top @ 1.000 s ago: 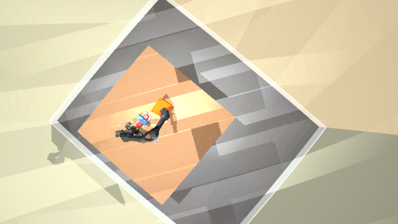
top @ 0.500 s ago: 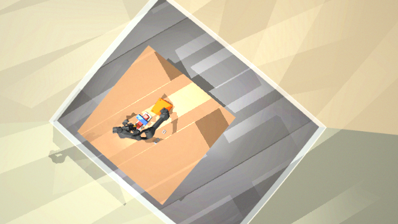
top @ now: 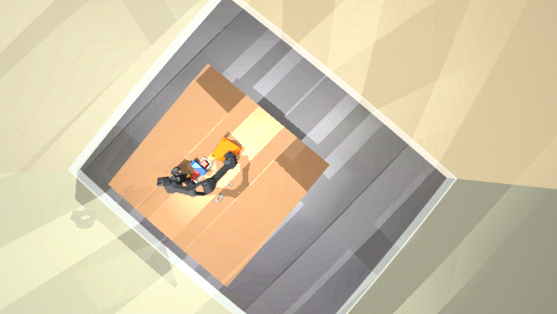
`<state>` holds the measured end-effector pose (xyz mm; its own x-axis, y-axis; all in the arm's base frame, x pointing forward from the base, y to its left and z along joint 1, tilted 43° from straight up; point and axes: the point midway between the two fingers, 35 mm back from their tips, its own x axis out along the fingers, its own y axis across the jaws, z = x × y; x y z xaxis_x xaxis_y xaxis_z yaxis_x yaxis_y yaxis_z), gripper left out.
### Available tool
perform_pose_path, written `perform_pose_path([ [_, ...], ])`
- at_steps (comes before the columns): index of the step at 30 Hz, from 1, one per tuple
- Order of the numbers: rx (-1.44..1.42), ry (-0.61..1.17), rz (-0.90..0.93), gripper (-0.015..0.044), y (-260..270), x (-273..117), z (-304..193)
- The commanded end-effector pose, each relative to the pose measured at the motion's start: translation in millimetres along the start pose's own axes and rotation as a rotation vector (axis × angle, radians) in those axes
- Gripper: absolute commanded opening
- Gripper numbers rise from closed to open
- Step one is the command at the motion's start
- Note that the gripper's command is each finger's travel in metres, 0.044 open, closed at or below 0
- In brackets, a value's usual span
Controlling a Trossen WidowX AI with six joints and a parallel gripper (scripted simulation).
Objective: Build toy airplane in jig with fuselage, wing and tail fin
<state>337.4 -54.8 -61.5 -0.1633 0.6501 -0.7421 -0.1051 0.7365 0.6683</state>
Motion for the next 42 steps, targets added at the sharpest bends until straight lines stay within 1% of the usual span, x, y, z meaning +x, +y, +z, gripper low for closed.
perform_pose_path([
  [1, -0.004, 0.004, 0.000, 0.0067, -1, 2, -1],
  [21, -0.004, 0.004, 0.000, 0.0067, -3, 4, -1],
  [42, -0.004, 0.004, 0.001, 0.0067, -2, 38, -1],
])
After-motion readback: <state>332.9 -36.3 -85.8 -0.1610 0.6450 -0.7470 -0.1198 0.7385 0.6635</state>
